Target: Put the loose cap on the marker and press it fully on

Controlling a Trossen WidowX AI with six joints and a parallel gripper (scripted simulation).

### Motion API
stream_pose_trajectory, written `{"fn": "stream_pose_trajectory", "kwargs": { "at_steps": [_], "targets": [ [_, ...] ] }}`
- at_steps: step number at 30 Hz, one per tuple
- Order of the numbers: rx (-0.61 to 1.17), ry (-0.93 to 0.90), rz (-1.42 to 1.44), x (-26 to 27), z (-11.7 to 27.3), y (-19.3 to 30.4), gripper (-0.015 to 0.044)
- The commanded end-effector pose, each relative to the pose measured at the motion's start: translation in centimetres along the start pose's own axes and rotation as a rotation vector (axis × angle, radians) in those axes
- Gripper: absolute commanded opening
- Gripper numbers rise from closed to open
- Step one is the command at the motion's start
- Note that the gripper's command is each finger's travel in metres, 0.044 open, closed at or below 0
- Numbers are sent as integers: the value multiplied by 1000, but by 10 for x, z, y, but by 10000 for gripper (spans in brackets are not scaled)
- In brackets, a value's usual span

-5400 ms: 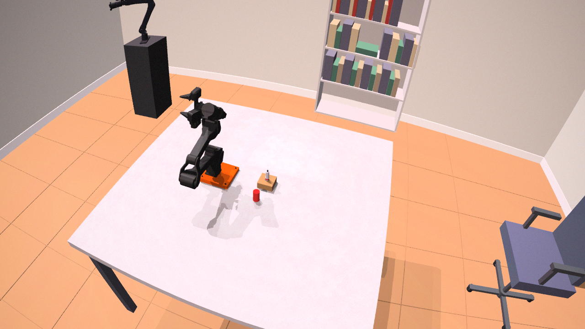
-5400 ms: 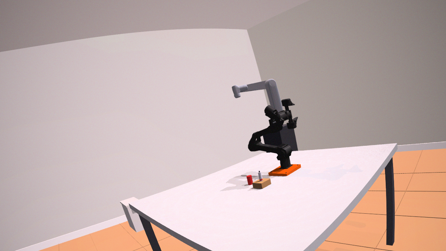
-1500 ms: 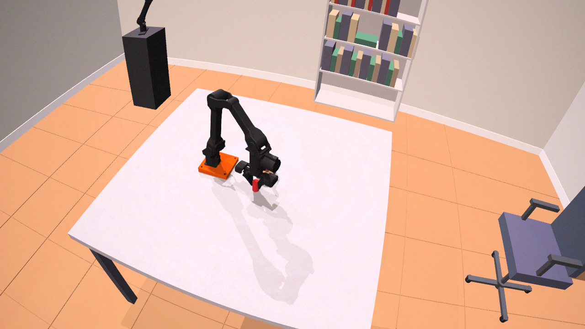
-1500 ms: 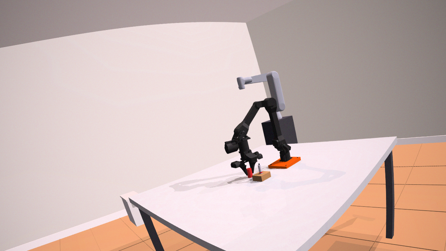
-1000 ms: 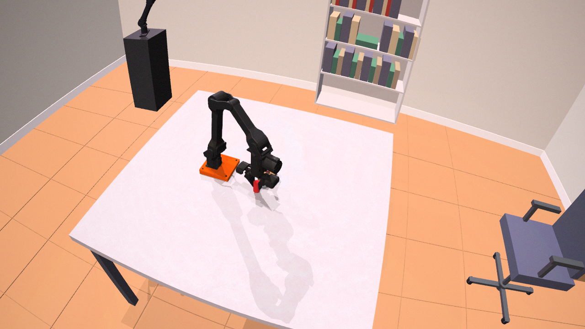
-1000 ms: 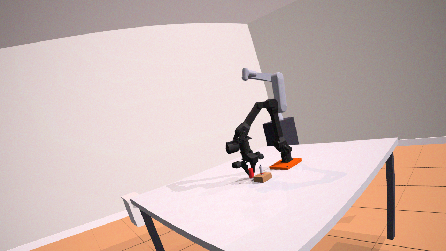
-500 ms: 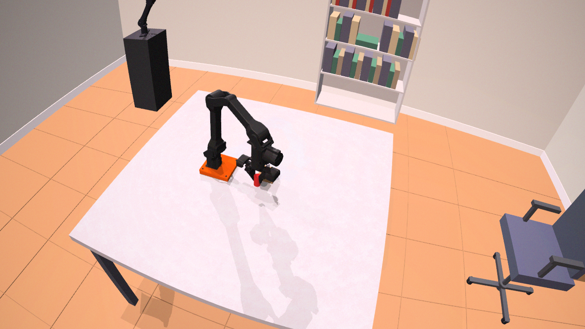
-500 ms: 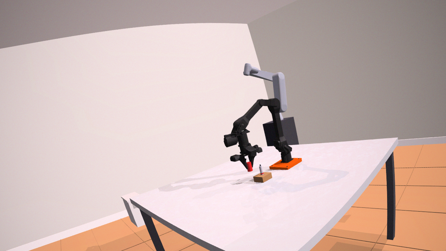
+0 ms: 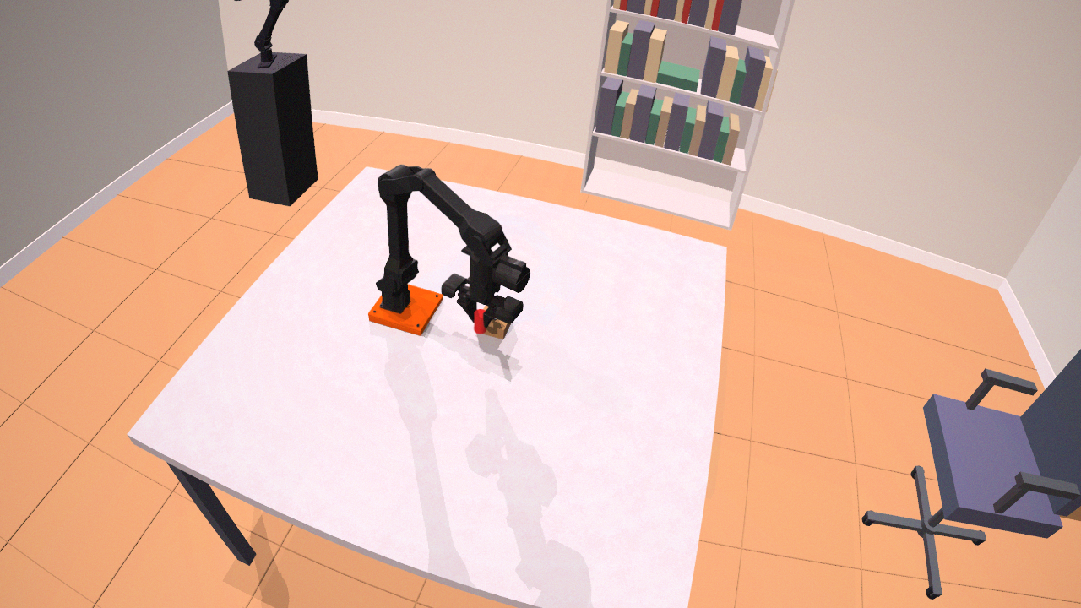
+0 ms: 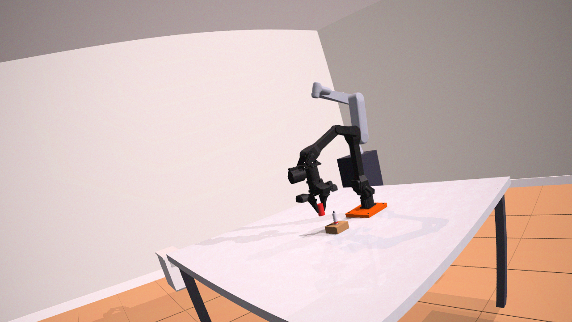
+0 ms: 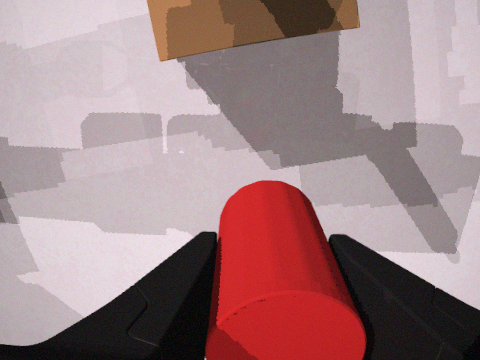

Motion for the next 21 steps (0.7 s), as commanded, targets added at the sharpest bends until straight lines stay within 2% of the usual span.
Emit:
{"fn": "stream_pose_trajectory", "kwargs": {
  "at_steps": [1,21],
  "targets": [
    [4,5,-2,1,6,-9,0],
    [-2,4,-2,18,31,-61,0]
  ]
}}
Point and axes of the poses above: the point midway between the two fingers, 35 mm back from their tips, its own z axis back along the fingers, its own x axis across the jaws, y = z × x, the point moved 6 cm from there along z, back along the fingers, and after that the axes turned 13 degrees about -z, right-handed, at the moved point
